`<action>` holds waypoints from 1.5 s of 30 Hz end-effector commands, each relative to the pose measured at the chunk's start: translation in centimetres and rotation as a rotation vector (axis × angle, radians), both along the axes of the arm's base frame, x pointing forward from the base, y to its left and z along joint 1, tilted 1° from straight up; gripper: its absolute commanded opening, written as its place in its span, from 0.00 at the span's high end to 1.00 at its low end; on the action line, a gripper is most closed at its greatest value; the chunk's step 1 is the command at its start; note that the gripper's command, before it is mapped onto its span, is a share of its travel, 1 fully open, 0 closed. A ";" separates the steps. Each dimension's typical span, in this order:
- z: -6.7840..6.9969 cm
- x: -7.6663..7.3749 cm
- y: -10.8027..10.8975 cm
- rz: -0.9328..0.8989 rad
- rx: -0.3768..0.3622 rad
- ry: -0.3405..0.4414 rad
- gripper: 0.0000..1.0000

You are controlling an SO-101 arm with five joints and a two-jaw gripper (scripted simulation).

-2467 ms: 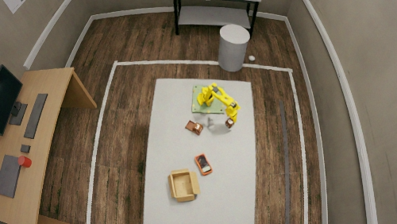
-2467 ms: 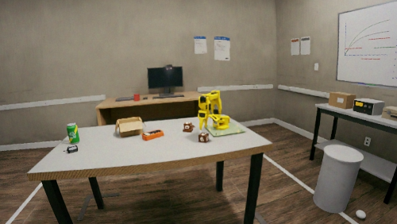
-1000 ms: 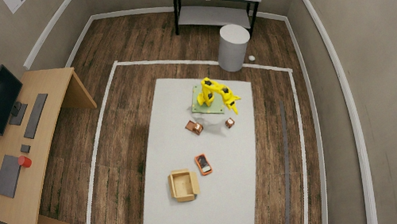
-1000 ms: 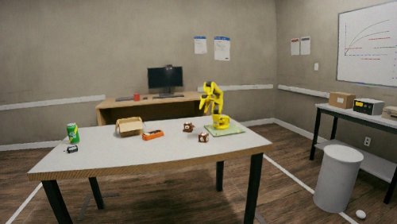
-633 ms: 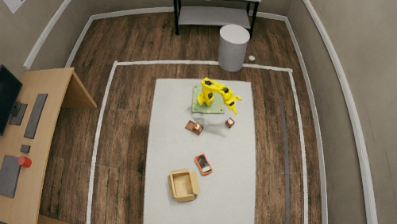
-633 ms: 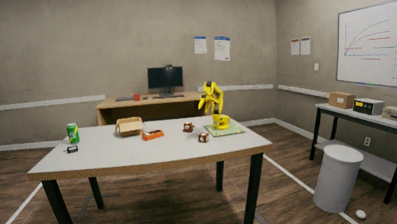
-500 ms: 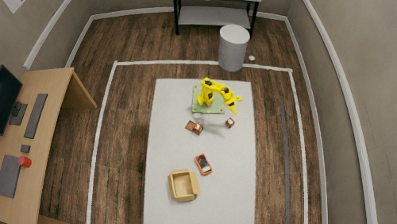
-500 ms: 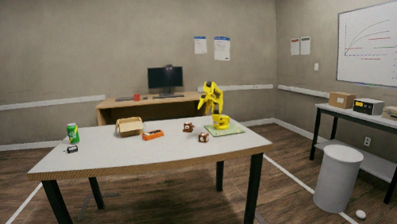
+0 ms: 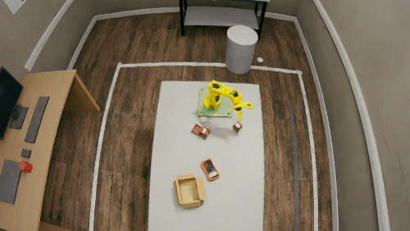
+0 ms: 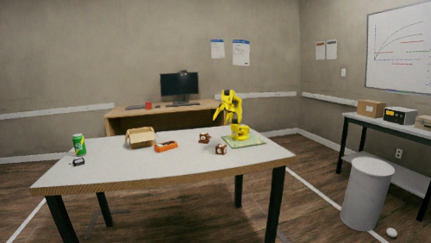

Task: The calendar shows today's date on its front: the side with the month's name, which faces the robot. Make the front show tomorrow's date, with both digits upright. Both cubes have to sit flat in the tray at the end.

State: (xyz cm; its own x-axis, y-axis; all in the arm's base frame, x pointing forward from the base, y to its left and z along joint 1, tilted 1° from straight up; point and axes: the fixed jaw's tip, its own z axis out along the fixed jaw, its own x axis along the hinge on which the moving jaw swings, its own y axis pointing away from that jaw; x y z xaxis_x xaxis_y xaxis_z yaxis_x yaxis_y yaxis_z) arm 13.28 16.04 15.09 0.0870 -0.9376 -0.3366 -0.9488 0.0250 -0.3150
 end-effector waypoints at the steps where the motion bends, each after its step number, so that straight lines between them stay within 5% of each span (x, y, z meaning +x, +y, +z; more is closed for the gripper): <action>1: 0.1 0.1 0.7 -0.140 0.065 0.053 0.65; 22: -0.2 0.2 2.2 -0.631 0.240 0.266 0.65; 45: -0.4 0.3 2.4 -0.713 0.258 0.304 0.65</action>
